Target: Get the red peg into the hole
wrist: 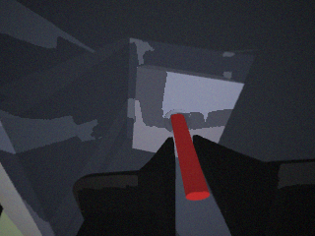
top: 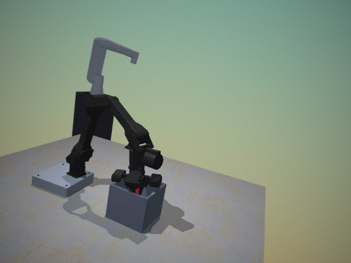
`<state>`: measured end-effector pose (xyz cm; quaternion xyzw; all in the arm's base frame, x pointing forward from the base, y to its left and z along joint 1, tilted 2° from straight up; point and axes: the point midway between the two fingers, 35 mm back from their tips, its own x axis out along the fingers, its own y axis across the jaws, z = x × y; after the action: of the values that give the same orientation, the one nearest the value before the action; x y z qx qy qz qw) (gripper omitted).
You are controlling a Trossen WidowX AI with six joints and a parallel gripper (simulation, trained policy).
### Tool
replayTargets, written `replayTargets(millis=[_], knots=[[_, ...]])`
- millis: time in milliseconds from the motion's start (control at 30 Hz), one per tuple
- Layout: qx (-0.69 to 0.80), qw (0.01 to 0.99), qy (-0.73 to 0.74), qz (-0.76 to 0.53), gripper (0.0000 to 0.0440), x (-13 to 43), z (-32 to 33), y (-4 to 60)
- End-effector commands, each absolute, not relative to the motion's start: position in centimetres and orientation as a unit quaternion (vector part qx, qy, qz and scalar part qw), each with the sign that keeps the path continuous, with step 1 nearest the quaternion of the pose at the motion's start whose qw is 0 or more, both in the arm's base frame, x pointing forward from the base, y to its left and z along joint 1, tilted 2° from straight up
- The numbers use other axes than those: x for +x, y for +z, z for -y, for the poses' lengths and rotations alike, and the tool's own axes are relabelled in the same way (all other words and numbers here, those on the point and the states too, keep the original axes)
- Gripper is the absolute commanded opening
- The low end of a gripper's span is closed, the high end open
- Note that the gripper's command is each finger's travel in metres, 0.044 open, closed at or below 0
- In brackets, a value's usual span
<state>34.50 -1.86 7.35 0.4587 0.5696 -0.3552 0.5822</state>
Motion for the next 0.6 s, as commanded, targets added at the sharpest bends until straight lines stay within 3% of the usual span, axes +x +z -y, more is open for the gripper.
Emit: replayTargets(millis=[0,333,567], knots=[[0.453,0.574,-0.353,-0.583,0.0118,34.5,1.7,6.5],[0.468,0.561,-0.341,-0.591,0.0125,35.3,2.4,7.9],[0.498,0.554,-0.314,-0.589,0.0162,36.3,2.6,10.1]])
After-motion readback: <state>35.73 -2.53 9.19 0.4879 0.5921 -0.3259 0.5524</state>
